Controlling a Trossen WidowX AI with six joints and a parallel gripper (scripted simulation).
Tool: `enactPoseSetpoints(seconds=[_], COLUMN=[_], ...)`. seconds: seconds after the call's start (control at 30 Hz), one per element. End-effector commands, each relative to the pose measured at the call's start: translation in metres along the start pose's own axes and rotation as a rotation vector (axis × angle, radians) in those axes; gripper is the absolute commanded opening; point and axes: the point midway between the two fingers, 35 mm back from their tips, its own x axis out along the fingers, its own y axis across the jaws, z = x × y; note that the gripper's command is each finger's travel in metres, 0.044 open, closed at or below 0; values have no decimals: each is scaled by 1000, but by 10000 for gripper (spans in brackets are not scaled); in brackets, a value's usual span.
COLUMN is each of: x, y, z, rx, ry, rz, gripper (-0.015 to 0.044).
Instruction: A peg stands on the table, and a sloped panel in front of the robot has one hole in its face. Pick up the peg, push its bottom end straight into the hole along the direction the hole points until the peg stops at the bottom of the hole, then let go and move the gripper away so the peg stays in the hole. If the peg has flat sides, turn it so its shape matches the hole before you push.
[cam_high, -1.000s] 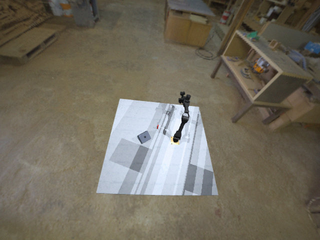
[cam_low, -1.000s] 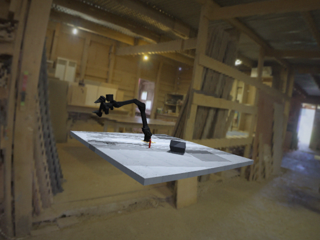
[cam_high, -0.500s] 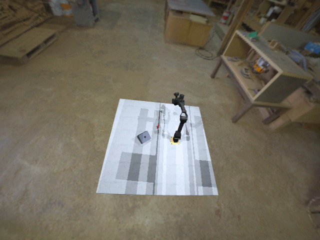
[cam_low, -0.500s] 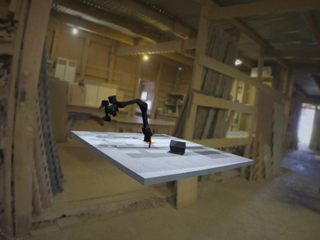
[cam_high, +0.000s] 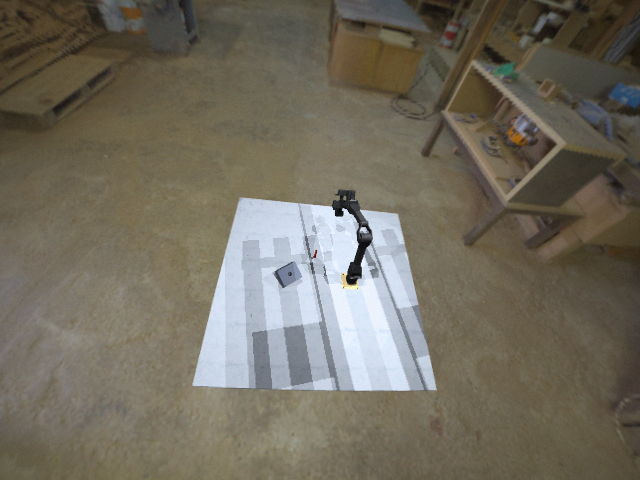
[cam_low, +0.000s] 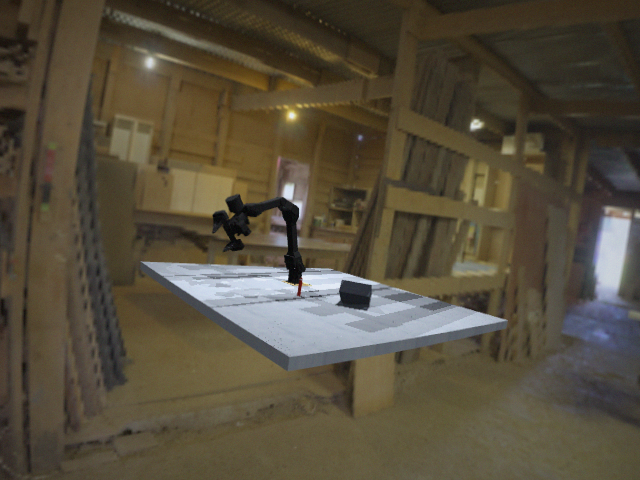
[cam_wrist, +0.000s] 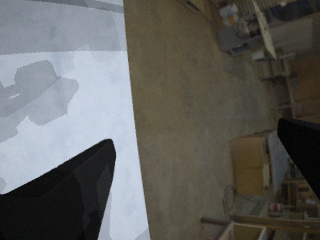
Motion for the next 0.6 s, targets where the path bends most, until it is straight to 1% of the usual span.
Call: enactPoseSetpoints(seconds=[0.0, 0.57], x=[2, -6], y=[18, 92], z=[20, 98], rx=[70, 313], ry=[-8, 13], rz=[69, 346], gripper=[440, 440])
